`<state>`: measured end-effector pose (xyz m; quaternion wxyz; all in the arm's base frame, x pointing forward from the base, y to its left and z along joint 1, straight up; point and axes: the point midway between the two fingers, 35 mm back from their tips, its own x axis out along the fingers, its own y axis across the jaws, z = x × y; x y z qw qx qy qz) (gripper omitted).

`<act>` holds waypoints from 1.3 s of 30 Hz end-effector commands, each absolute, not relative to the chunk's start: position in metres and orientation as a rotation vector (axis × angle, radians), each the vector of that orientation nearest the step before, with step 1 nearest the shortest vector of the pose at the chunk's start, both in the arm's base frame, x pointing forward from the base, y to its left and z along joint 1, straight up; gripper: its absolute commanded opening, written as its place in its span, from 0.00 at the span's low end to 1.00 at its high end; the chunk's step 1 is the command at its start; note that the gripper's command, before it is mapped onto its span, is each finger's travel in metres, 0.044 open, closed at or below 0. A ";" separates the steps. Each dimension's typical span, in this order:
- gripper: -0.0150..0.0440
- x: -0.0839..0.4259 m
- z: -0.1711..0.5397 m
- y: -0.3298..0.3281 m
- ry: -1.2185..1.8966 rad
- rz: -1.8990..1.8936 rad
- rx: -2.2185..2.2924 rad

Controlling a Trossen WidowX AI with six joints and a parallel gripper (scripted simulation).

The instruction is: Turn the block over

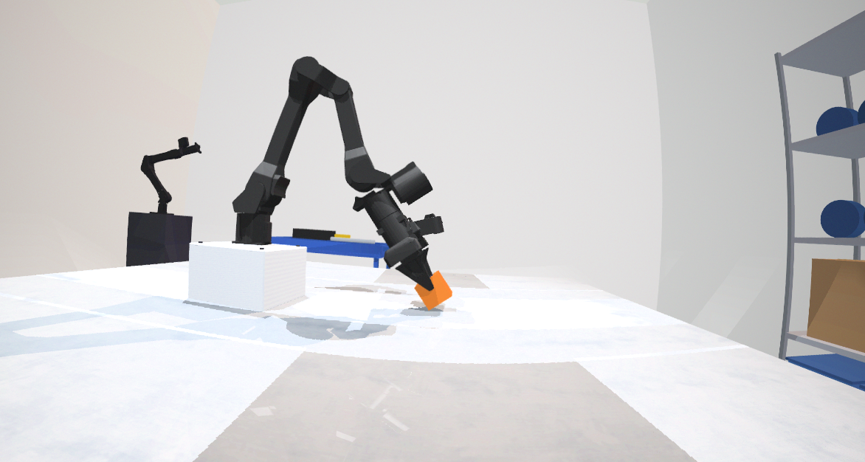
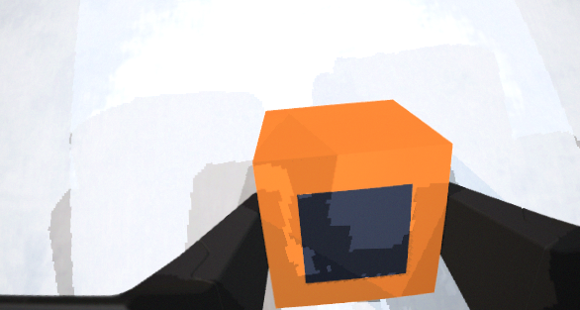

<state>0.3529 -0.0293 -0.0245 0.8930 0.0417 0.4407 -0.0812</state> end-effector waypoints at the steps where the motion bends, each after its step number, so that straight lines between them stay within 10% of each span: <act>1: 0.25 0.354 -0.033 -0.030 0.860 -0.173 0.076; 39: 0.25 0.338 -0.036 -0.029 0.482 -0.184 0.045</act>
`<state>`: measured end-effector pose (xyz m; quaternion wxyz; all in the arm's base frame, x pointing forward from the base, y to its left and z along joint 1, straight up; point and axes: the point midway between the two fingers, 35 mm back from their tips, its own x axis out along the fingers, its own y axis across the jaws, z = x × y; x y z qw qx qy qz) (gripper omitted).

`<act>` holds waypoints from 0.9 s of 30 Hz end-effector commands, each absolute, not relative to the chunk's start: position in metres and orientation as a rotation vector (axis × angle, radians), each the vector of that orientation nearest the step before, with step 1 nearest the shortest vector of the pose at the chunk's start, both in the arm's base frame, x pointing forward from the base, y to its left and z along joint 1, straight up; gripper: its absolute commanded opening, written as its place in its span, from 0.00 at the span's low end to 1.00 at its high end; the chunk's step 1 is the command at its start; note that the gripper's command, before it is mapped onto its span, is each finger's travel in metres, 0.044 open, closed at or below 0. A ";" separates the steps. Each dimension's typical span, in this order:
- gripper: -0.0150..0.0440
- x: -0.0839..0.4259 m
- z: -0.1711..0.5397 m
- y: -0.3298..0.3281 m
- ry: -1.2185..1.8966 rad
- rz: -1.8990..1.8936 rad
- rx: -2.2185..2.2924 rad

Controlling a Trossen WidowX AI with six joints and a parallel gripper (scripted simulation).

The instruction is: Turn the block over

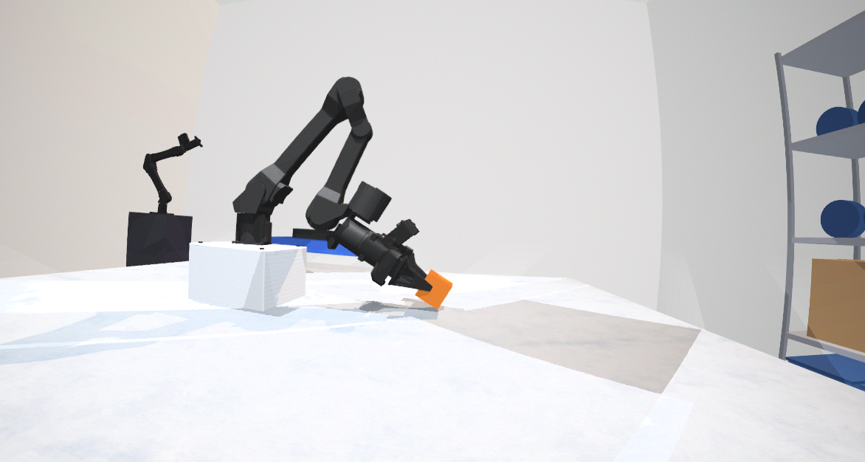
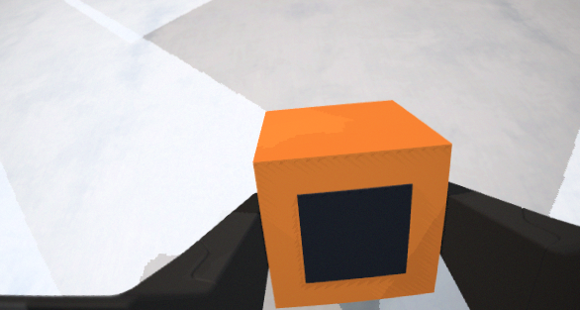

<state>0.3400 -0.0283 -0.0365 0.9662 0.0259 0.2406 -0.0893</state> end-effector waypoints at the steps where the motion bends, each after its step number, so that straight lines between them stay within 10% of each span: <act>1: 0.25 0.338 -0.036 -0.029 0.482 -0.184 0.045; 7: 0.25 0.338 -0.036 -0.029 0.482 -0.184 0.045; 23: 0.97 0.338 -0.036 -0.029 0.482 -0.184 0.045; 27: 1.00 0.338 -0.036 -0.029 0.482 -0.184 0.045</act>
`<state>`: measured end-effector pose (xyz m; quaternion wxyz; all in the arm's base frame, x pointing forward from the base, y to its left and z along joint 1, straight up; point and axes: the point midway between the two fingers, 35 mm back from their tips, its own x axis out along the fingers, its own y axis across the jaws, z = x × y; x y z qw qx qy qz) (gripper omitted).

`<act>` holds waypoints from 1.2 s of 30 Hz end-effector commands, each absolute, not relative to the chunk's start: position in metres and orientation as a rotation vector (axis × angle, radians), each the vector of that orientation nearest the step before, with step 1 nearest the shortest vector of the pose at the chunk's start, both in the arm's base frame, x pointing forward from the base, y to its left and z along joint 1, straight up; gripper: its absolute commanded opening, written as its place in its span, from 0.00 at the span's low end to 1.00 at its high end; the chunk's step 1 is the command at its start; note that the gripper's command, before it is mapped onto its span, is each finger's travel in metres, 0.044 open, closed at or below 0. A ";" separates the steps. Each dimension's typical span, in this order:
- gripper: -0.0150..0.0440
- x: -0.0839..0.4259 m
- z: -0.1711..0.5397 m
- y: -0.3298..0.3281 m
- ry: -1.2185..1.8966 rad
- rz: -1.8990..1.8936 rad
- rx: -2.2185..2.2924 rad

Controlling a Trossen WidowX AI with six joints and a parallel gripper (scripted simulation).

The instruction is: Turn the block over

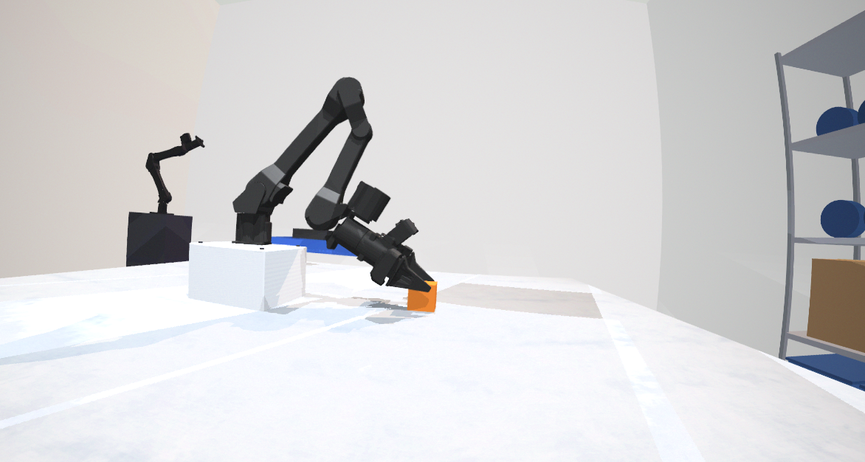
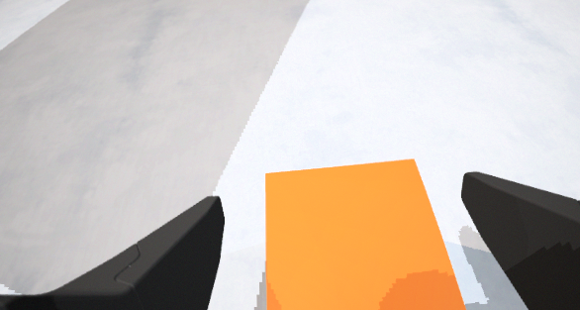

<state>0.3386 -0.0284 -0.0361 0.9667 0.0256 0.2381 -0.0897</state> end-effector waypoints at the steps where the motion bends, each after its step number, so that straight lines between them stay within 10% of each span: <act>1: 1.00 0.338 -0.036 -0.029 0.482 -0.184 0.045; 36: 1.00 0.351 -0.034 -0.029 0.631 -0.178 0.056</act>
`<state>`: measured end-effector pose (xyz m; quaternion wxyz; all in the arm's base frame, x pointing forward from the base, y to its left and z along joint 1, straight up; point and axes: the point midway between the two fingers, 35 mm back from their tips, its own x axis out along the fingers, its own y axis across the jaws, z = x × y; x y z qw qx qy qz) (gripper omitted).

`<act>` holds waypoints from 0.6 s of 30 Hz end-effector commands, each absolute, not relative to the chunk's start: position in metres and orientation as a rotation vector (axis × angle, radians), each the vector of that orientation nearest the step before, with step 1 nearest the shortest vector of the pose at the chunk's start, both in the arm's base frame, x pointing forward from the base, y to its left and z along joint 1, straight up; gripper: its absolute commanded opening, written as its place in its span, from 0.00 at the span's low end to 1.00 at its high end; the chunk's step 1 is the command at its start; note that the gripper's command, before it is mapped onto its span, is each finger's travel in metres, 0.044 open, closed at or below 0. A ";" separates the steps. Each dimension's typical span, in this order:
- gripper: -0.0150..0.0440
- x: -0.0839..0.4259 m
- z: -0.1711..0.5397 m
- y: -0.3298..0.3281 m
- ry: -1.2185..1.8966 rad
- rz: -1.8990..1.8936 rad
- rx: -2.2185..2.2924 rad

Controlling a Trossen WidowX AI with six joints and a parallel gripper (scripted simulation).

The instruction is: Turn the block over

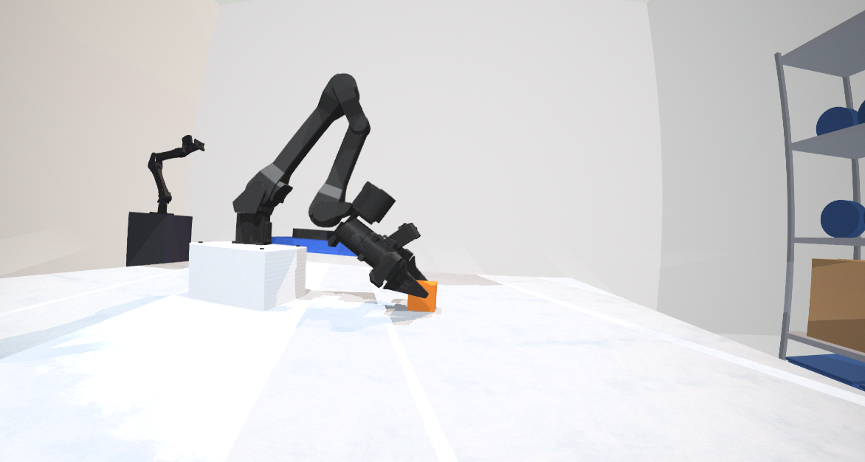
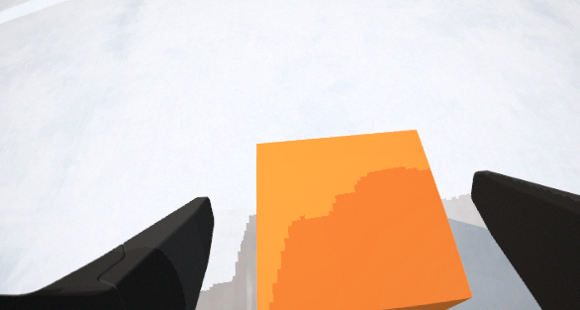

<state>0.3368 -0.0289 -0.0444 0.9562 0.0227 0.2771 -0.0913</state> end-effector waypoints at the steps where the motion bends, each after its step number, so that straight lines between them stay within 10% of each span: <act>1: 1.00 0.353 -0.032 -0.028 0.664 -0.177 0.058; 18: 1.00 0.326 0.032 -0.026 0.983 -0.171 0.095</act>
